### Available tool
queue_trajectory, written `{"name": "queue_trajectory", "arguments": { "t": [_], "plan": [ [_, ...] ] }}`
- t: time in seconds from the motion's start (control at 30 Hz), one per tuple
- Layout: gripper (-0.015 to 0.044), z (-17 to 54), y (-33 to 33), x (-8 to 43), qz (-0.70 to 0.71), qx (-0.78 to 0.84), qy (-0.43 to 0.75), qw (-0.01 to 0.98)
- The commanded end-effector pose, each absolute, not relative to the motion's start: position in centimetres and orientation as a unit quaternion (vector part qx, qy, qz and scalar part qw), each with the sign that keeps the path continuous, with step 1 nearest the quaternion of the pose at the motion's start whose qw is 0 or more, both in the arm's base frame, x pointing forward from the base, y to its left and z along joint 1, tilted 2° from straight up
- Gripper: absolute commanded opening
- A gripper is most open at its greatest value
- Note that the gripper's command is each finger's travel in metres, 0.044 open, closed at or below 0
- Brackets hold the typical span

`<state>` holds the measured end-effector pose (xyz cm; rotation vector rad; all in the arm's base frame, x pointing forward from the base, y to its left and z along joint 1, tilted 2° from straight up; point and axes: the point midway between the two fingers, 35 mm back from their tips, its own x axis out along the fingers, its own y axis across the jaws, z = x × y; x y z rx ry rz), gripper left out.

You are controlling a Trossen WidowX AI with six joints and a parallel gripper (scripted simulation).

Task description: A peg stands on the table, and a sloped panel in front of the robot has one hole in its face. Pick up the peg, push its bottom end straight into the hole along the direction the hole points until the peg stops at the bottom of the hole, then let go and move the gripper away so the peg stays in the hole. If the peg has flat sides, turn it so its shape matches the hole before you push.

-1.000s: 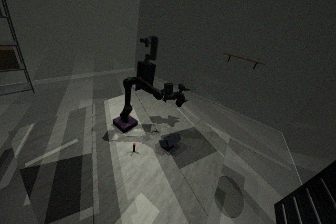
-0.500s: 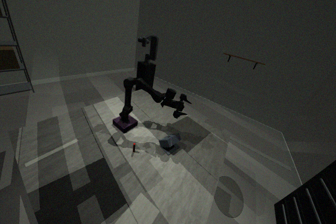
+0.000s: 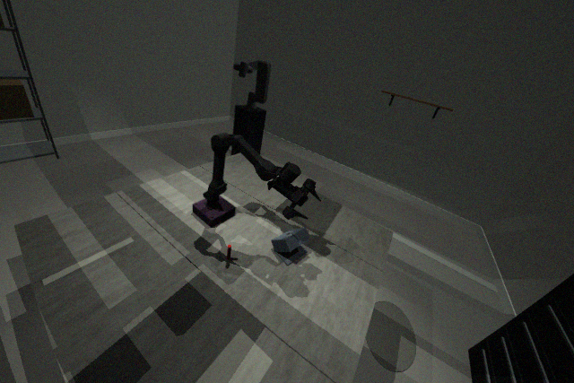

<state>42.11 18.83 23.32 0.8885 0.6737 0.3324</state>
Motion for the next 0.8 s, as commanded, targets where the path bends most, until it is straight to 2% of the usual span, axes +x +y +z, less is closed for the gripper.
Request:
{"name": "queue_trajectory", "arguments": {
  "t": [0.0,0.37,0.77],
  "plan": [
    [0.0440,21.4,16.5,42.7,0.122,0.388,0.334,0.850],
    [0.0440,17.4,9.5,42.5,0.042,0.293,0.389,0.872],
    [0.0440,13.7,2.4,40.2,-0.022,0.194,0.472,0.860]
  ]
}}
